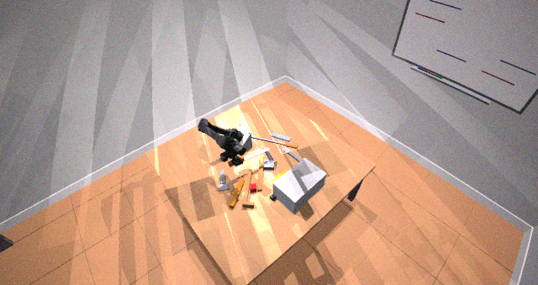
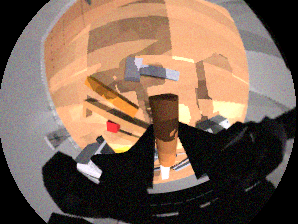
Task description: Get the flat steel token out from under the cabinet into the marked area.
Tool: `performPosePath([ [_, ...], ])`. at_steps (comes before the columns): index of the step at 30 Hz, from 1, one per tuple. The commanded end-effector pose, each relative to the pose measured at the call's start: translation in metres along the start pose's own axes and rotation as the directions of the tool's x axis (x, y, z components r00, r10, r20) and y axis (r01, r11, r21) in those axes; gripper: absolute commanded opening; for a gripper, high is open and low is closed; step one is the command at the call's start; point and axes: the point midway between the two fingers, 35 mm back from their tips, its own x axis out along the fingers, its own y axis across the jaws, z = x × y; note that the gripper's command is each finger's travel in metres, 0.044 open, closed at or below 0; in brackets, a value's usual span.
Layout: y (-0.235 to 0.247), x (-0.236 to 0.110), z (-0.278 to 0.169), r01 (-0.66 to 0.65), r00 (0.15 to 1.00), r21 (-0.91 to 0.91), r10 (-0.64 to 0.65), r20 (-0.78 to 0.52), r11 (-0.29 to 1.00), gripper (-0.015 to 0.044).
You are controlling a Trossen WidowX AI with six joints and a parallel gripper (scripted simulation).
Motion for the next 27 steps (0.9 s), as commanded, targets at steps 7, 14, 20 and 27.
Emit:
performPosePath([
  [7,-0.0001,-0.0004,-0.0025,-0.002,1.0,-0.103,0.001,-0.006,0.995,0.0],
  [14,-0.0001,-0.0005,-0.003,-0.002,1.0,-0.174,0.001,-0.006,0.985,0.0],
  [20,-0.0002,-0.0005,-0.0034,-0.002,1.0,-0.234,0.001,-0.006,0.972,0.0],
  [27,-0.0003,-0.0005,-0.004,-0.003,1.0,-0.303,0.001,-0.006,0.953,0.0],
])
